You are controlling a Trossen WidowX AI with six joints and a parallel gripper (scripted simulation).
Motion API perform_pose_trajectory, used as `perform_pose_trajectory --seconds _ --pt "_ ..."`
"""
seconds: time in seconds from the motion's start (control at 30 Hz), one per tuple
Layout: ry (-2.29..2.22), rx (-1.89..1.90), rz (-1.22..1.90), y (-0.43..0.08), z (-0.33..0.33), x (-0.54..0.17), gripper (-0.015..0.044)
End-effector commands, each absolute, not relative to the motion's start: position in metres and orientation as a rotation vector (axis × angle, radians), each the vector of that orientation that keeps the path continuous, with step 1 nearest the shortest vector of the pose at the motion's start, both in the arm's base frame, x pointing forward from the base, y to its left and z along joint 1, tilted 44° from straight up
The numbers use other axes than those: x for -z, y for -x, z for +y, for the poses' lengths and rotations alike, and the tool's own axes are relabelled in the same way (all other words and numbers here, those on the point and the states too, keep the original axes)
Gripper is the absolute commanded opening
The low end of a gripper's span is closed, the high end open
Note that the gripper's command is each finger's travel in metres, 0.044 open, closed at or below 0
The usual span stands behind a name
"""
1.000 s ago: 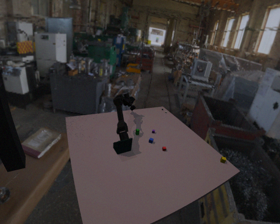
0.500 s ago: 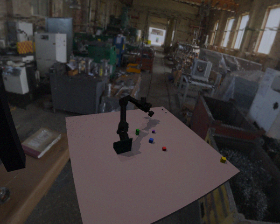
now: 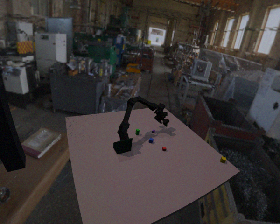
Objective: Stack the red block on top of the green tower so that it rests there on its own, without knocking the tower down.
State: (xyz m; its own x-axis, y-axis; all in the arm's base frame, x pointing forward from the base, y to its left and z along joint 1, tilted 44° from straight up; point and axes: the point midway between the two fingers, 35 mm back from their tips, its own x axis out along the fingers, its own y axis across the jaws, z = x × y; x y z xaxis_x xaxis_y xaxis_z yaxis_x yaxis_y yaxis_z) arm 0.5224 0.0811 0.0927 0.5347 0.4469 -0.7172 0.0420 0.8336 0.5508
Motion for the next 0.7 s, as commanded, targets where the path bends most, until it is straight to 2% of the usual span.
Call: perform_pose_trajectory --seconds 0.0,0.33,0.67 --pt "-0.548 -0.216 1.1 -0.508 0.038 -0.054 0.044" --pt "-0.623 -0.17 1.362 -0.445 -0.061 0.023 0.044" --pt "-0.814 -0.218 1.534 -0.363 -0.124 0.068 0.044"
